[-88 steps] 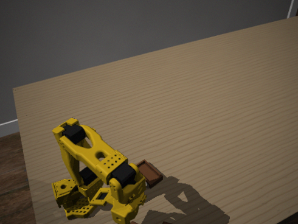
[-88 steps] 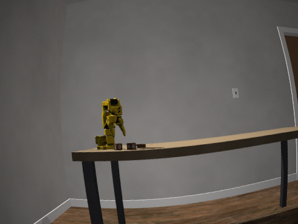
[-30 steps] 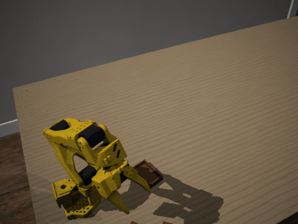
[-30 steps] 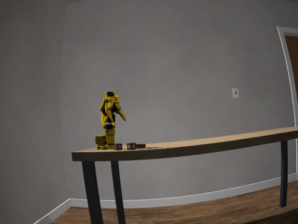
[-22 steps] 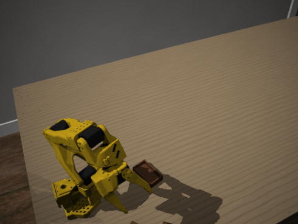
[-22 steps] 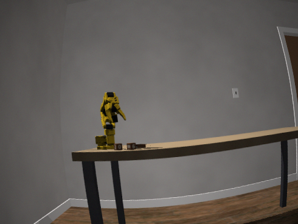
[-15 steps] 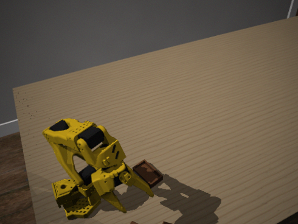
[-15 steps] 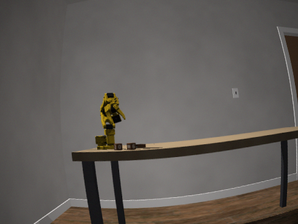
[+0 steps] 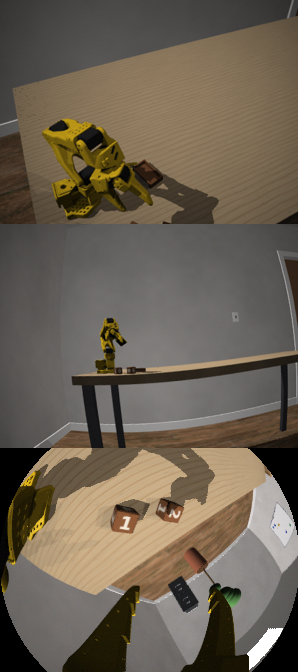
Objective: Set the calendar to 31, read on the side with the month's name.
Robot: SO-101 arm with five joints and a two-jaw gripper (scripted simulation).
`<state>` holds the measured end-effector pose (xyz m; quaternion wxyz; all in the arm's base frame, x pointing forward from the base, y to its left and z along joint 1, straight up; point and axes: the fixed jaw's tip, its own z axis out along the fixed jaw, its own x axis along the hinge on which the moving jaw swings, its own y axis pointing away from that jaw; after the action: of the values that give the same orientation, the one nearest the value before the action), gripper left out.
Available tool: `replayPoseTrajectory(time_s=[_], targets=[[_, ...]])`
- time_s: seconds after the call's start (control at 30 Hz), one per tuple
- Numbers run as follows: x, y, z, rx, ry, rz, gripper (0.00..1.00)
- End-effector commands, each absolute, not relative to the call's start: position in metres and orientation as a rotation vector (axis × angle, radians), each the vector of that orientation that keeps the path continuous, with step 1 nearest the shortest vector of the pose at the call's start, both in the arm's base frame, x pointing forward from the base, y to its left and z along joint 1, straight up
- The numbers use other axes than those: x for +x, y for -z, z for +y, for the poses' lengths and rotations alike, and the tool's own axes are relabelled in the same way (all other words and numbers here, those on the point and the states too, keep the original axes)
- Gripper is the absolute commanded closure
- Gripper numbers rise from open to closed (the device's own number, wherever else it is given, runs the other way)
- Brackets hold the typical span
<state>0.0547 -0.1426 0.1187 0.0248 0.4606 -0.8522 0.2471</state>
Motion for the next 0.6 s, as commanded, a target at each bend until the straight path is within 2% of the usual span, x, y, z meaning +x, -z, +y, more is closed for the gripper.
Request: replayPoseTrajectory(time_s=[0.0, 0.57], targets=[[0.0569, -0.1226, -0.1435, 1.275, -0.846, -2.722, 0.65], [0.0579, -0.1197, -0.1411, 1.002, -0.86, -2.893, 0.65]])
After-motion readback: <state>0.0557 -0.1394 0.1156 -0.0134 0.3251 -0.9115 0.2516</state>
